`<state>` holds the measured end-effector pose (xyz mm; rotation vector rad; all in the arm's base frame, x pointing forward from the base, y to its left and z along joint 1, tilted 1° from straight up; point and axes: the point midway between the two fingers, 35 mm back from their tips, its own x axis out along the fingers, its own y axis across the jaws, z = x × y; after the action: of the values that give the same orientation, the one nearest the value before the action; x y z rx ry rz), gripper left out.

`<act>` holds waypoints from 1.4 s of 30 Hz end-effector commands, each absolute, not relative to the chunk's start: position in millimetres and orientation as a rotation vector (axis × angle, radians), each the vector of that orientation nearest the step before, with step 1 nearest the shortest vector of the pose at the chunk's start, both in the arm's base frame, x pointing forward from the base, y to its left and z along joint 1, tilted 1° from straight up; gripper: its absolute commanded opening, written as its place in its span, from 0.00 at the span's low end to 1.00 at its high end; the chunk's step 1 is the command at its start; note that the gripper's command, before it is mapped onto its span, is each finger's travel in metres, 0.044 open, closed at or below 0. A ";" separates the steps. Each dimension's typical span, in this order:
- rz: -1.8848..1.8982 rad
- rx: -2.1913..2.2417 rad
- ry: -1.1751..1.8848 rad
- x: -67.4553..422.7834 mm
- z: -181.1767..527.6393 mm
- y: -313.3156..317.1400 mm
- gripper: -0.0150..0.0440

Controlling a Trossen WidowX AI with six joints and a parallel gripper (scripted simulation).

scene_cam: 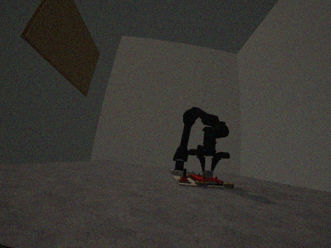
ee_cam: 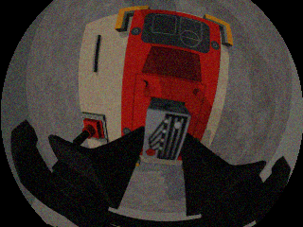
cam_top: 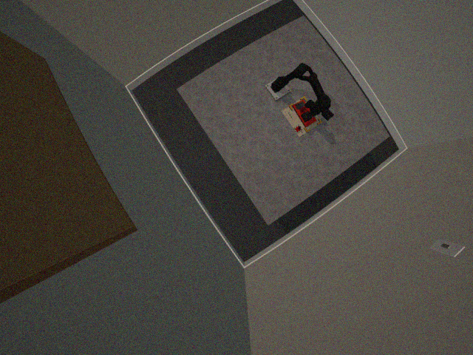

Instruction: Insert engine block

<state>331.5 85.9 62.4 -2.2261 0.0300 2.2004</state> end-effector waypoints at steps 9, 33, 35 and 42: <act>2.198 -2.224 0.029 331.8 59.3 86.3 0.52; 2.202 -2.227 0.022 332.0 53.8 86.4 0.52; 2.202 -2.227 0.021 332.0 53.4 86.4 0.52; 2.203 -2.228 0.020 332.0 51.8 86.4 0.52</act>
<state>331.8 85.9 52.7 -2.2266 0.0290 2.2008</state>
